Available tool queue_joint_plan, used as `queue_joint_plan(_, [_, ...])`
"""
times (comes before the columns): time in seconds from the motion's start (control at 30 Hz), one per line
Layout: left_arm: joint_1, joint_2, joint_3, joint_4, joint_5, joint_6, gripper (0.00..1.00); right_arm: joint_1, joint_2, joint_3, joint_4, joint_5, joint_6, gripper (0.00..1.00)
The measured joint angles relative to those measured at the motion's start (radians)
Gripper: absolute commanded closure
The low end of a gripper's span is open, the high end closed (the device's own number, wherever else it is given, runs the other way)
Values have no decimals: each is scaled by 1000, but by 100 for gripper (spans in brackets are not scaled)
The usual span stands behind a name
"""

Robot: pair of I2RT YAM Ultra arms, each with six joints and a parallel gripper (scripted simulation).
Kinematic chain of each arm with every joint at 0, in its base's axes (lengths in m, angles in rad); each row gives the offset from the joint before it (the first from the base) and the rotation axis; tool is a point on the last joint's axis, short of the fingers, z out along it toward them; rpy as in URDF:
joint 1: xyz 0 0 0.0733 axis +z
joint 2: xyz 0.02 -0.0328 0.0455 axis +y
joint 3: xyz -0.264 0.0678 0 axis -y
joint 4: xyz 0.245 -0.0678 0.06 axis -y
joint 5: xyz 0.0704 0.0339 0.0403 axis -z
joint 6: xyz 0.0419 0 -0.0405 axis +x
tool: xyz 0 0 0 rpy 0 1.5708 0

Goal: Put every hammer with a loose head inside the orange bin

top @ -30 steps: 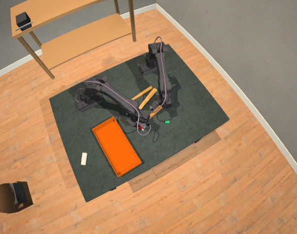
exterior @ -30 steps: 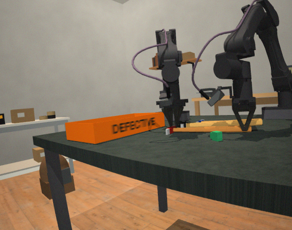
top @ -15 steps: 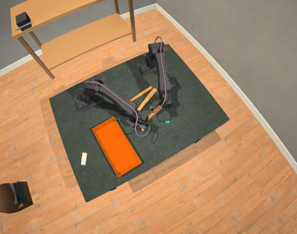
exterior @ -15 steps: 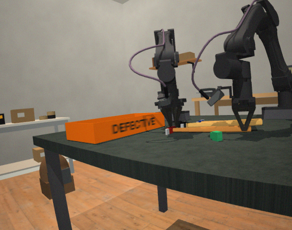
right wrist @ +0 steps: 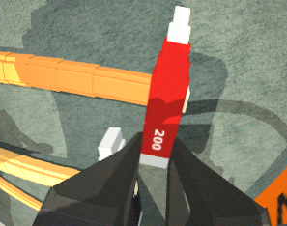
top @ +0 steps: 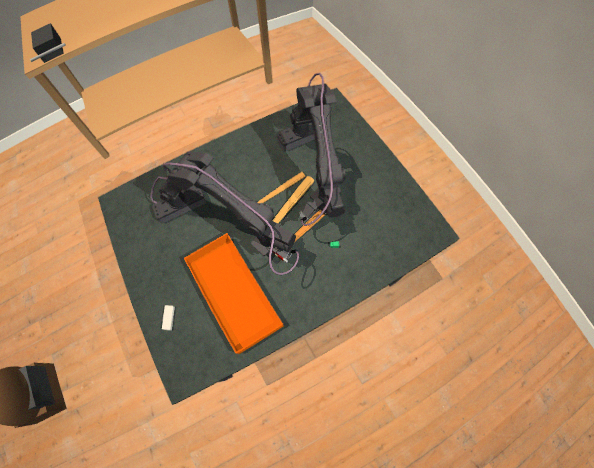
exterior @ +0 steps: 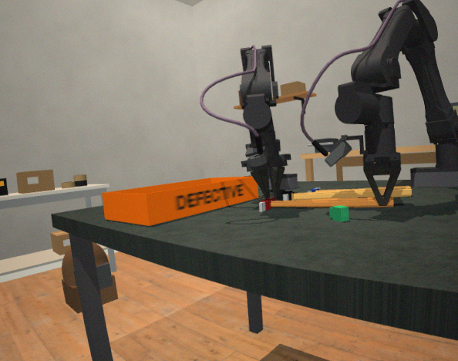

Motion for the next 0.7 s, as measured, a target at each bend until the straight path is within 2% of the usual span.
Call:
queue_joint_plan(0.37, [0,0,0,2,1,1,79,1,0,0,0,2,4,88])
queue_joint_plan(0.4, [0,0,0,2,1,2,79,1,0,0,0,2,5,77])
queue_joint_plan(0.43, [0,0,0,2,1,2,79,0,0,0,1,2,4,72])
queue_joint_plan(0.47, [1,0,0,2,0,2,79,0,1,-1,1,2,4,61])
queue_joint_plan(0.7, [1,0,0,2,-1,2,79,-3,1,0,-6,2,0,59])
